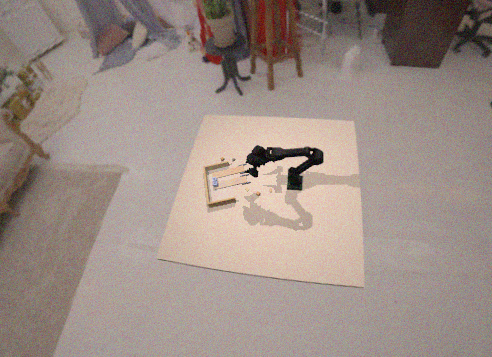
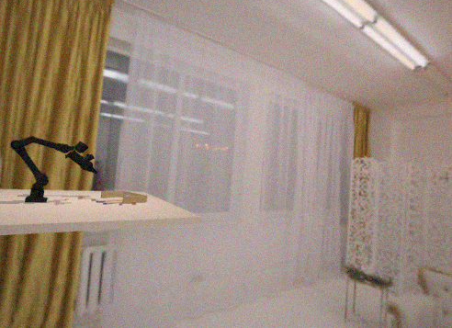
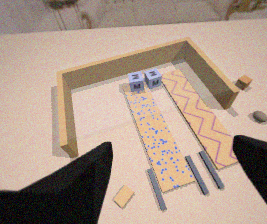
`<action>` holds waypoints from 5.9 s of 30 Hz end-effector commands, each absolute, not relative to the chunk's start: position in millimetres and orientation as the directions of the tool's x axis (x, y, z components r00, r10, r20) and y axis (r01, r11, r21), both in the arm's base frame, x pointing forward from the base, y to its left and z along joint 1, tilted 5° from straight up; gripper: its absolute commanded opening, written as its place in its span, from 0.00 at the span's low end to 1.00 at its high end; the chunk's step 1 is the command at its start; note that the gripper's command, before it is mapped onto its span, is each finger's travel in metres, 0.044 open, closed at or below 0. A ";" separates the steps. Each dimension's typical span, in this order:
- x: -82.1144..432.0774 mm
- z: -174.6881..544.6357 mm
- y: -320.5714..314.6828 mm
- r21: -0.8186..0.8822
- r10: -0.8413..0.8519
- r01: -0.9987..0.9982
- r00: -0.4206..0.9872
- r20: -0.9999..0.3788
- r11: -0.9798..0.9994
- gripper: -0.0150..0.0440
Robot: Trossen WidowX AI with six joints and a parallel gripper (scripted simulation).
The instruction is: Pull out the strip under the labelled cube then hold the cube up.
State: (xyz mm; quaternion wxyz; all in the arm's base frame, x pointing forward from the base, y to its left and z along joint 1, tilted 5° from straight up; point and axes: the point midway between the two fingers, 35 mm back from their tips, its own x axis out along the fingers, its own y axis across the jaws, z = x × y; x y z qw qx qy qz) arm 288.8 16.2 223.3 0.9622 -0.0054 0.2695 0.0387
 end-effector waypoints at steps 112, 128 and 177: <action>379.3 52.6 3.1 -0.014 0.025 -0.361 0.105 -0.994 0.933 0.25; 379.5 51.0 3.1 -0.014 0.025 -0.361 0.105 -0.994 0.933 0.25; 347.4 43.7 -8.7 -0.014 0.024 -0.361 0.102 -0.994 0.933 0.25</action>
